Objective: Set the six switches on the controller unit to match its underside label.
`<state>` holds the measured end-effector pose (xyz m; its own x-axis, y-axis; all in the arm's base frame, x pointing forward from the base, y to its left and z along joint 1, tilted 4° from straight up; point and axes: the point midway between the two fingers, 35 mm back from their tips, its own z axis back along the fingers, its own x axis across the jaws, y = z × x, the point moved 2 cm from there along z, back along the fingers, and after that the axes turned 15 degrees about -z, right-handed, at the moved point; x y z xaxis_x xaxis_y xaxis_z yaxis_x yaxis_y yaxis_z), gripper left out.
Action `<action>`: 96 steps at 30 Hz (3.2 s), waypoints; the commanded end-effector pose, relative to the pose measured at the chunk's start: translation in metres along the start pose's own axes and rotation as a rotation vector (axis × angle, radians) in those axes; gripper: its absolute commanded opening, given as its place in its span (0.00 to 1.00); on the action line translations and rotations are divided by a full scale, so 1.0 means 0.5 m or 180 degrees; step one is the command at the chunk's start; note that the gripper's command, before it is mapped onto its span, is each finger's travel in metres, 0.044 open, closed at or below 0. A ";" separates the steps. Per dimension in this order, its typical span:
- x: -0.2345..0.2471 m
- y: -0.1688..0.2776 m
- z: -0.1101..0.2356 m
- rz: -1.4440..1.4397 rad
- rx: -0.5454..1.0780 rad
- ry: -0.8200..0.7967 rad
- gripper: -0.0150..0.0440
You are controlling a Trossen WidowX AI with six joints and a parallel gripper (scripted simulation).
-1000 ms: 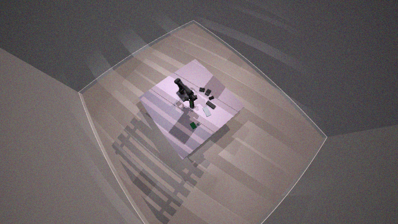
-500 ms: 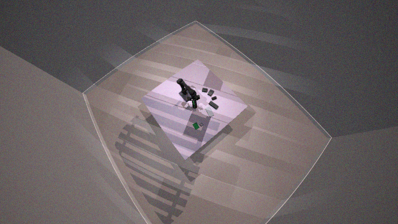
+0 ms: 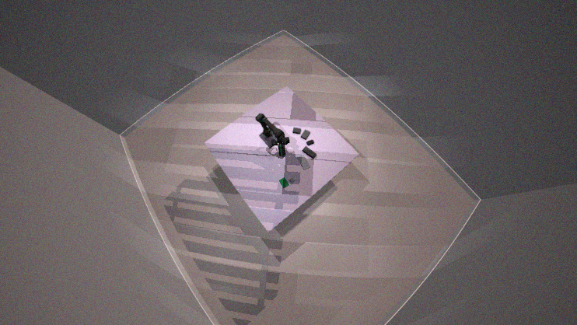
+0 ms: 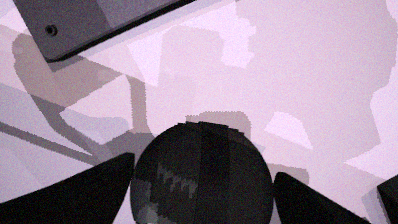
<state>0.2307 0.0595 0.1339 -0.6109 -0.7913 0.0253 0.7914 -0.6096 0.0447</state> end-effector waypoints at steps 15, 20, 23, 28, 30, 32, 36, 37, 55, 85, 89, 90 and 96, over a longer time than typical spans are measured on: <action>0.008 -0.018 -0.031 -0.0027 0.0004 -0.0039 0.83; 0.010 -0.023 -0.036 -0.0027 0.0003 -0.0039 0.83; 0.011 -0.027 -0.039 -0.0027 0.0003 -0.0039 0.83; 0.012 -0.032 -0.045 -0.0027 0.0002 -0.0039 0.83; 0.013 -0.034 -0.047 -0.0027 0.0002 -0.0039 0.83; 0.013 -0.036 -0.049 -0.0027 0.0002 -0.0039 0.83; 0.014 -0.040 -0.054 -0.0027 0.0001 -0.0039 0.83; 0.014 -0.041 -0.055 -0.0027 0.0001 -0.0039 0.83; 0.019 -0.057 -0.077 -0.0027 -0.0001 -0.0040 0.83; 0.025 -0.078 -0.118 -0.0027 -0.0004 -0.0041 0.83; 0.026 -0.081 -0.124 -0.0027 -0.0004 -0.0041 0.83; 0.026 -0.081 -0.125 -0.0027 -0.0004 -0.0041 0.83; 0.026 -0.083 -0.134 -0.0027 -0.0004 -0.0041 0.83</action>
<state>0.1915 0.0730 0.0692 -0.6128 -0.7897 0.0292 0.7902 -0.6120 0.0334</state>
